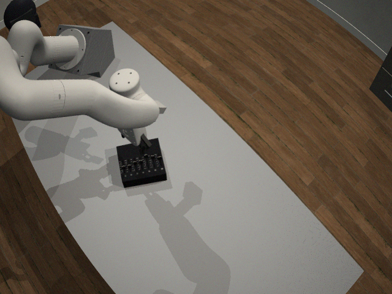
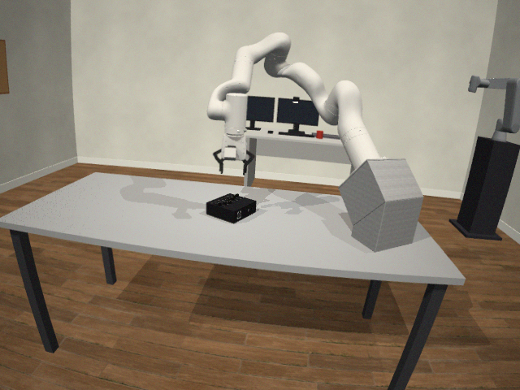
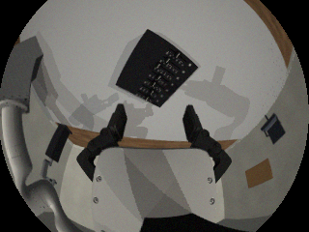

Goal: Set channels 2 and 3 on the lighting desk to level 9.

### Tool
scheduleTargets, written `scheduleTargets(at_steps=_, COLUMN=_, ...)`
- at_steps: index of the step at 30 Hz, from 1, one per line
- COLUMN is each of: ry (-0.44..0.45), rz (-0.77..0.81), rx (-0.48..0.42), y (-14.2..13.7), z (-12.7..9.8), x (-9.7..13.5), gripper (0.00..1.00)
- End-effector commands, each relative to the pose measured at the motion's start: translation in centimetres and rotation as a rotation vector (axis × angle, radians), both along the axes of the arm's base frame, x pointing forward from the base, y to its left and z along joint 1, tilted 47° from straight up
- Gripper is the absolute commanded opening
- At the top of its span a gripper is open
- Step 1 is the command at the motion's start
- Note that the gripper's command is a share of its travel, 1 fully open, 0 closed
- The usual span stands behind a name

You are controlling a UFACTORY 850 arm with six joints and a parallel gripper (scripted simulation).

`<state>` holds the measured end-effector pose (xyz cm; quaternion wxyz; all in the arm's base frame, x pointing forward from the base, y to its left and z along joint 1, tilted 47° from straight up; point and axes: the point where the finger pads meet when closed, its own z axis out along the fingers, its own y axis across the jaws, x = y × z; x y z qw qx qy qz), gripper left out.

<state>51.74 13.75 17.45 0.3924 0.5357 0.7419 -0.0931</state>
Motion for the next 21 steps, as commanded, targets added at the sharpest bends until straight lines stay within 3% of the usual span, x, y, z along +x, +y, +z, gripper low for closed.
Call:
scheduleTargets(at_steps=1, ry=0.159, rz=0.187, rx=-0.132, y=-2.0, z=-0.2, x=1.7, gripper=1.00)
scheduleTargets(at_steps=4, ry=0.182, rz=0.216, rx=-0.153, y=-2.6, z=-0.2, x=2.2, gripper=1.00)
scheduleTargets(at_steps=5, ry=0.263, rz=0.313, rx=-0.222, y=-3.2, z=-0.3, x=2.6, gripper=1.00)
scheduleTargets(at_steps=11, ry=0.408, rz=0.503, rx=-0.359, y=-6.3, z=-0.6, x=4.7, gripper=1.00)
scheduleTargets(at_steps=17, ry=0.553, rz=0.663, rx=-0.472, y=-7.1, z=-0.6, x=5.2, gripper=1.00)
scheduleTargets(at_steps=18, ry=0.553, rz=0.663, rx=-0.472, y=-7.1, z=-0.6, x=5.2, gripper=0.00)
scheduleTargets(at_steps=21, ry=0.553, rz=0.663, rx=-0.472, y=-7.1, z=-0.6, x=5.2, gripper=0.00)
